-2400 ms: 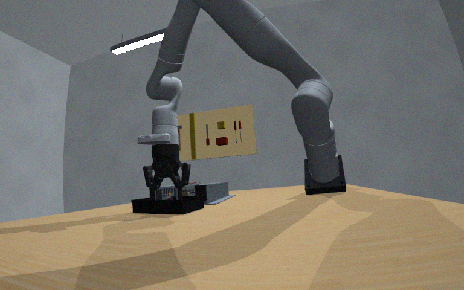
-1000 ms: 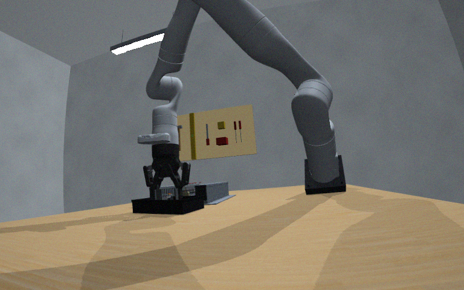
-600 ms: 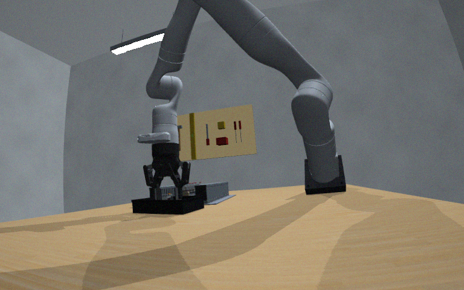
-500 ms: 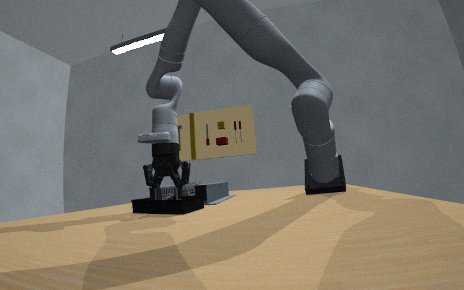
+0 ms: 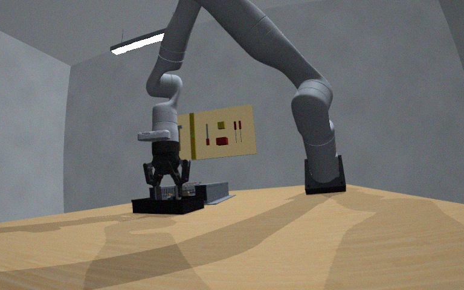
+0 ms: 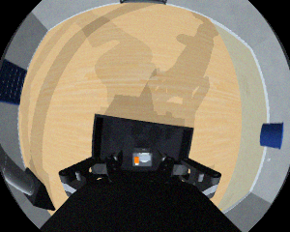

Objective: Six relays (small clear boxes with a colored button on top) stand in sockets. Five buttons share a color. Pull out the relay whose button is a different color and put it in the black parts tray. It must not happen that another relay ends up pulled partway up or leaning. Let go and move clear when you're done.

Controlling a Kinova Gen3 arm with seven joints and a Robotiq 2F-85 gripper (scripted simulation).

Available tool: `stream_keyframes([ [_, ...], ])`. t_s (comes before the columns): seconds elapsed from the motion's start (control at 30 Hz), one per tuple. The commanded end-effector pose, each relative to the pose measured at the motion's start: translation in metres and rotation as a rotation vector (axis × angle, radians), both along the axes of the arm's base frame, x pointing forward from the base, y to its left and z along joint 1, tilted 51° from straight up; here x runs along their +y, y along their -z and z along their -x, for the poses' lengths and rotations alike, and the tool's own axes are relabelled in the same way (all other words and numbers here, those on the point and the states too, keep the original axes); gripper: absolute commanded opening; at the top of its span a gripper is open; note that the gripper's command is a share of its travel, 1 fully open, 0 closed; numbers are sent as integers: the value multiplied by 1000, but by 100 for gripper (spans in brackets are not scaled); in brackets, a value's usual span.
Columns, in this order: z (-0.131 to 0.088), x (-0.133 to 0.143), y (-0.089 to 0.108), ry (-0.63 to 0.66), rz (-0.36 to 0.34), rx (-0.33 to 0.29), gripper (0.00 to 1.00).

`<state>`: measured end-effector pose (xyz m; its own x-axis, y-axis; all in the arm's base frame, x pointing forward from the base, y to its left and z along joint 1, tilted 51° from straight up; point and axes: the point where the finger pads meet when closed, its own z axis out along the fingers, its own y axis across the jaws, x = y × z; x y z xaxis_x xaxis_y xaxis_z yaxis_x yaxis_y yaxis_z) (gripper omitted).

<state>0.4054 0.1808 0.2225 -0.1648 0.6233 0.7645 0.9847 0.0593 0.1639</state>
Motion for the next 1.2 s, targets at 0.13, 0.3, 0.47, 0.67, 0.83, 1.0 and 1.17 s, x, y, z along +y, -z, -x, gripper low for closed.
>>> stream_keyframes([
  [0.13,-1,-3,-2,3,1,-2,61],
  [0.3,-1,-4,-3,3,1,-2,61],
  [0.47,0,-6,-5,3,1,-2,61],
  [0.67,0,-8,-6,3,1,-2,61],
  [0.83,0,-10,-8,3,1,-2,61],
  [1.0,0,-12,-9,3,1,-2,61],
  [1.17,0,-13,-10,3,1,-2,61],
])
